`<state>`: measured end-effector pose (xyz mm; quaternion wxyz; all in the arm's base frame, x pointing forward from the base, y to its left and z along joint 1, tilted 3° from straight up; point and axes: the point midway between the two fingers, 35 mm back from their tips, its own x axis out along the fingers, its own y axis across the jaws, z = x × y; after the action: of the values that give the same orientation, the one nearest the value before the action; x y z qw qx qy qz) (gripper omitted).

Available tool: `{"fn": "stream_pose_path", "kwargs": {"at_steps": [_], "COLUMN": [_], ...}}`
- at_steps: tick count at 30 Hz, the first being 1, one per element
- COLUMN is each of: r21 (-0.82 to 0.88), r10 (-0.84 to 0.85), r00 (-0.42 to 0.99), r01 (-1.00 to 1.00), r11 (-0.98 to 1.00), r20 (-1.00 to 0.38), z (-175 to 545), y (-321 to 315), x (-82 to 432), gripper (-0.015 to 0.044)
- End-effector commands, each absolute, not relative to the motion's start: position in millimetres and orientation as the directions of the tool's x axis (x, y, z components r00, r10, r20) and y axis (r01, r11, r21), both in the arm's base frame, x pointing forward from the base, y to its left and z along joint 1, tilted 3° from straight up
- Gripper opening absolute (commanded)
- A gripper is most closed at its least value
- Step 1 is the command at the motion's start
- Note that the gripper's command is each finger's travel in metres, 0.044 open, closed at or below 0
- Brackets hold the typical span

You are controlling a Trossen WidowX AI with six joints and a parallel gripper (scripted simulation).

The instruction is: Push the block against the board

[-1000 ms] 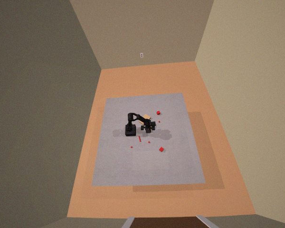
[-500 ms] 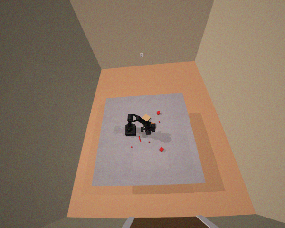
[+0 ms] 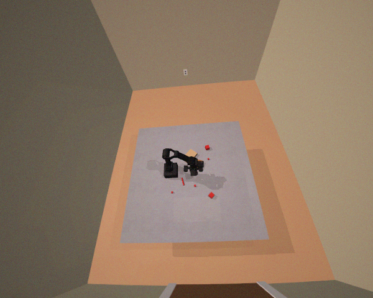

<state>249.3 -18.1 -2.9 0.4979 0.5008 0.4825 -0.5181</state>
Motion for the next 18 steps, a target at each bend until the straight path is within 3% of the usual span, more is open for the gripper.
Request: {"fn": "stream_pose_path", "kwargs": {"at_steps": [1, 5, 18], "r21": [-0.007, -0.008, -0.019], "r10": [-0.034, -0.034, -0.033], "r00": [-0.008, -0.008, -0.006], "r01": [0.999, 1.0, 0.914], "r11": [-0.042, -0.019, 0.406], "r20": [-0.999, -0.999, -0.999], "z": [9, 10, 13], "y": [-17, -17, -5], "x": [247, 249, 287], "gripper": [0.0, 0.0, 0.0]}}
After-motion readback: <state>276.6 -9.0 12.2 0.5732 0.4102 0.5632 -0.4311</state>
